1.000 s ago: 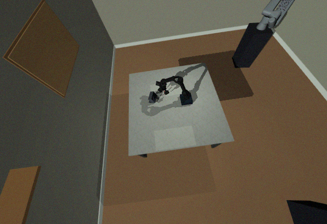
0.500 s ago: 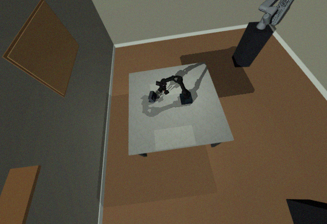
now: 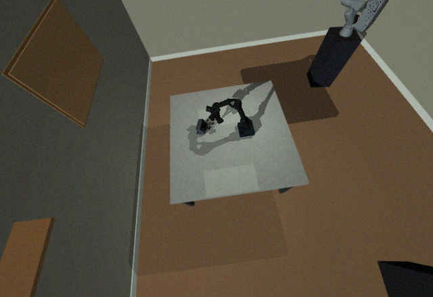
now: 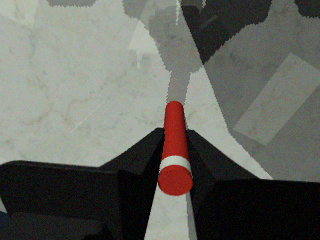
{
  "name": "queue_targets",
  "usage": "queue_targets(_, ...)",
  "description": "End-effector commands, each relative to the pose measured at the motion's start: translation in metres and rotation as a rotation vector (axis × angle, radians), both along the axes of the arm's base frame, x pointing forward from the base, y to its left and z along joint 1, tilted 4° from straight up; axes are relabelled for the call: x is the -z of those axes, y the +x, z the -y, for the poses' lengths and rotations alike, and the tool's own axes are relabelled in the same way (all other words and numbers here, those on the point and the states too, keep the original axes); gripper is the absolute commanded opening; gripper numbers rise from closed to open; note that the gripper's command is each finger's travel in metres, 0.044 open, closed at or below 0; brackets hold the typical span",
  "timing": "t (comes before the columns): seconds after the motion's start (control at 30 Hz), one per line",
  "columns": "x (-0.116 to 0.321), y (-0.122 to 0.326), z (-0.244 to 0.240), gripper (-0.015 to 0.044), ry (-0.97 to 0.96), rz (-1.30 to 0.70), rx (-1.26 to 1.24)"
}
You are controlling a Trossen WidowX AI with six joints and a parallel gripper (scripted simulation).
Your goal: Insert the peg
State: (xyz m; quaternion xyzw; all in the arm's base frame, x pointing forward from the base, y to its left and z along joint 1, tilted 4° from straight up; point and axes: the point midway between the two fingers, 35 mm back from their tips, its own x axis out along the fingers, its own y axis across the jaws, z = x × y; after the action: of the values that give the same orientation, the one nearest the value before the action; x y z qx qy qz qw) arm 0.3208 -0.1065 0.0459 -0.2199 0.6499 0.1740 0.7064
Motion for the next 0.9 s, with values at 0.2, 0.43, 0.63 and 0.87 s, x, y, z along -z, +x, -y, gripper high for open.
queue_targets(0.2,-0.031,-0.001,0.000,0.0000,0.001,0.001,-0.001)
queue_targets(0.43,-0.064,-0.004,-0.002,0.0000,0.001,0.003,-0.002)
queue_targets(0.63,-0.079,-0.006,-0.002,0.0000,0.002,0.004,-0.002)
queue_targets(0.87,-0.076,-0.003,-0.003,0.0000,-0.009,0.022,0.006)
